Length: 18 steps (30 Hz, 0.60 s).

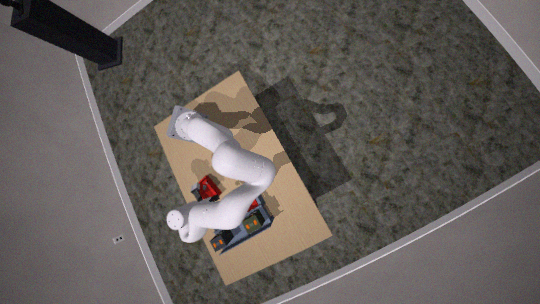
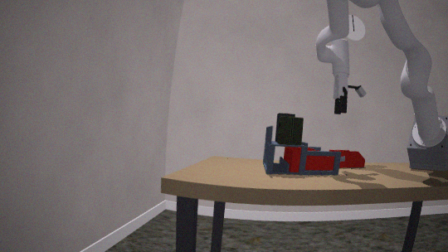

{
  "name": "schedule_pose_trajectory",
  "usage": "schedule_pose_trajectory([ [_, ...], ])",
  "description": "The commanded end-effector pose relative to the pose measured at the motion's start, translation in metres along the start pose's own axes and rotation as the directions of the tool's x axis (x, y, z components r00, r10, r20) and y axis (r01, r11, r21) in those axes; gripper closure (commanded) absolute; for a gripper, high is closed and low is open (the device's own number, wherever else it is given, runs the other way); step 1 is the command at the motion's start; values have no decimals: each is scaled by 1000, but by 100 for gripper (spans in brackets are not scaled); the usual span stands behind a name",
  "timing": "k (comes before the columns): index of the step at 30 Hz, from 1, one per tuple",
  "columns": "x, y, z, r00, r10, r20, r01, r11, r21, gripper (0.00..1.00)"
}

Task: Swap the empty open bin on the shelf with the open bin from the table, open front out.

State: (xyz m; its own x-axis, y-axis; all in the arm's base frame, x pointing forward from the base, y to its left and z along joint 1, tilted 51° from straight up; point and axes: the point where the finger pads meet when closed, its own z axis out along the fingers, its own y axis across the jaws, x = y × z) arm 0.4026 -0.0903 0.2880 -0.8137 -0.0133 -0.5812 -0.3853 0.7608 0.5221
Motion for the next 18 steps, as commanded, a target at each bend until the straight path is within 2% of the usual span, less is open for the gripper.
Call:
schedule_pose_trajectory([
  [1,0,0,0,1000,-1,1,1,1000,1,0],
  [5,0,0,0,1000,-1,1,1,1000,1,0],
  [6,0,0,0,1000,-1,1,1,1000,1,100],
  [18,0,0,0,1000,-1,1,1,1000,1,100],
])
